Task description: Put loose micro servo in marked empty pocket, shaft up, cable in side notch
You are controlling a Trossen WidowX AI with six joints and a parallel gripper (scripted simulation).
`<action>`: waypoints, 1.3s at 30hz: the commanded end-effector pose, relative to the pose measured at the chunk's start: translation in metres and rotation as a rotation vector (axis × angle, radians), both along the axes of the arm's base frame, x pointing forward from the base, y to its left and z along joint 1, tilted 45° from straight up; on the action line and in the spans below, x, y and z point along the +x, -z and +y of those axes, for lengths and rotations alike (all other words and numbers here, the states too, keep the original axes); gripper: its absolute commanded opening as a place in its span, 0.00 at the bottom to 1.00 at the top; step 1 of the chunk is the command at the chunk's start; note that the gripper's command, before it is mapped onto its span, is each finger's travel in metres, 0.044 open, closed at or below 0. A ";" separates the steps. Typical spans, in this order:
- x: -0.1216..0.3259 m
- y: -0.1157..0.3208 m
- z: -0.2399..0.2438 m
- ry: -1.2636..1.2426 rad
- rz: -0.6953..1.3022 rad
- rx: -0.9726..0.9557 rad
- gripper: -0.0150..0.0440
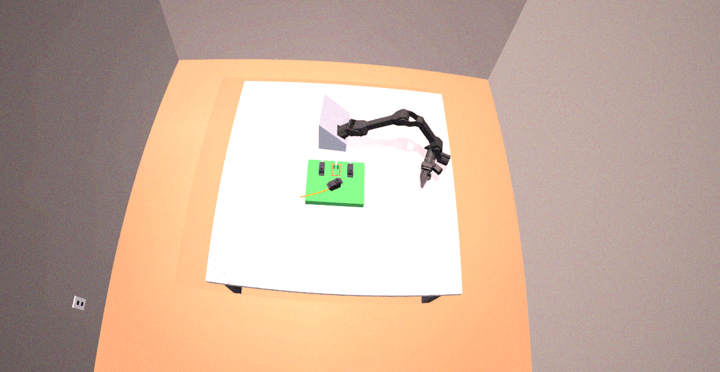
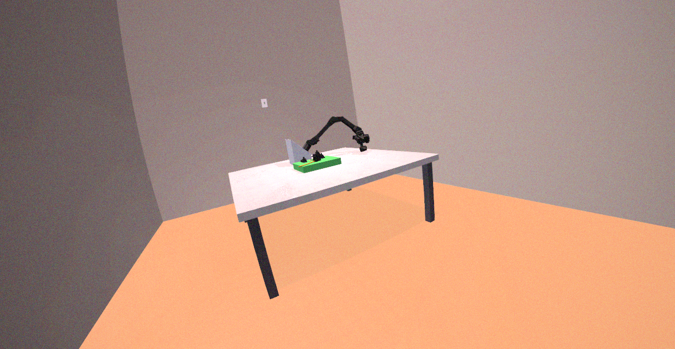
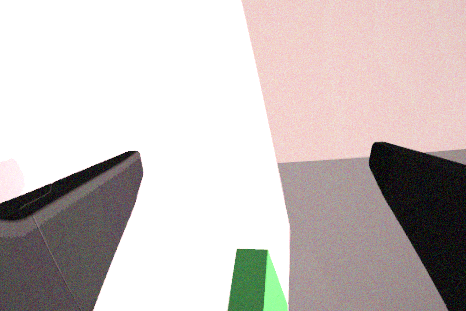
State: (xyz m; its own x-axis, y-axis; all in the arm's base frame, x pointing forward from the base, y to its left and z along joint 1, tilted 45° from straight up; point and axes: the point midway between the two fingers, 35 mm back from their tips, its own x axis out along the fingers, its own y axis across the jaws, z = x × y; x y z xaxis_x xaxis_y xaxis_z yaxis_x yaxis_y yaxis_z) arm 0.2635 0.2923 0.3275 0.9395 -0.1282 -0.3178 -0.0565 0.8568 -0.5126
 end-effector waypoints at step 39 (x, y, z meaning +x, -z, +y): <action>0.109 0.181 -0.182 -0.423 0.977 -0.708 1.00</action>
